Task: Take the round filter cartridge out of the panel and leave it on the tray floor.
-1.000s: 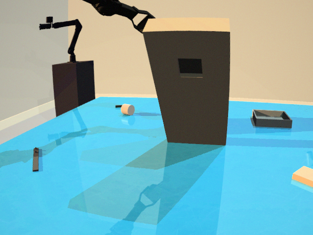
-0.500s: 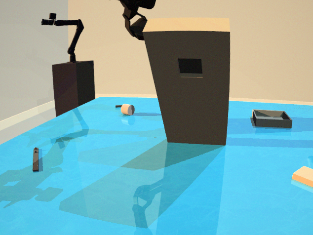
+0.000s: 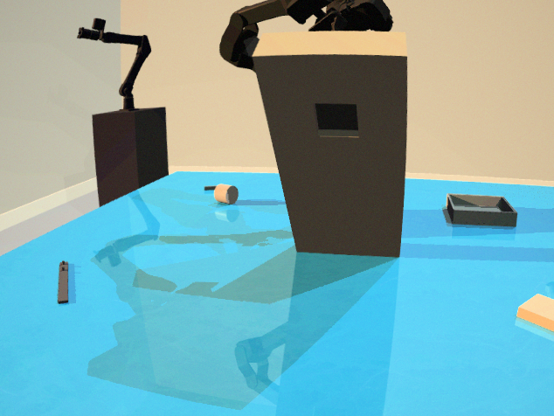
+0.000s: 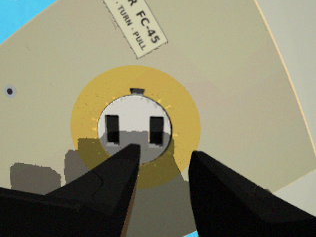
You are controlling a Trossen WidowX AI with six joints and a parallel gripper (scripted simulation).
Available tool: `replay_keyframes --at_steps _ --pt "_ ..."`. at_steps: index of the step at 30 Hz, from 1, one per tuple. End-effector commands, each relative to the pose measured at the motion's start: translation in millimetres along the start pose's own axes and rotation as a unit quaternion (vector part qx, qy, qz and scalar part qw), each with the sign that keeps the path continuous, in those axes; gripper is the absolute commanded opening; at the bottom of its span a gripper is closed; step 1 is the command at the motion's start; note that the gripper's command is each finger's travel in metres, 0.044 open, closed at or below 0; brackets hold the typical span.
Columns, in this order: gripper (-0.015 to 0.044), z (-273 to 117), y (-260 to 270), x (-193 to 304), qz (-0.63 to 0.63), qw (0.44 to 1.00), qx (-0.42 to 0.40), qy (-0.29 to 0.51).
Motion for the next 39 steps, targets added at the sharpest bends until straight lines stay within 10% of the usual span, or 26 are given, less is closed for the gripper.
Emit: replay_keyframes --at_steps 1,39 --pt "0.0104 -9.7 18.3 8.1 -0.054 0.998 0.020 0.022" --pt "0.0104 40.8 16.1 9.5 -0.053 0.998 0.019 0.022"
Point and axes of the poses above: the point midway between the two fingers, 35 mm back from their tips, its own z axis out along the fingers, its own y axis across the jaws, x = y × z, the point moved 1 cm from there along -z, back along the fingers, and after that the axes turned 4 degrees about z, right-handed, at the moved point
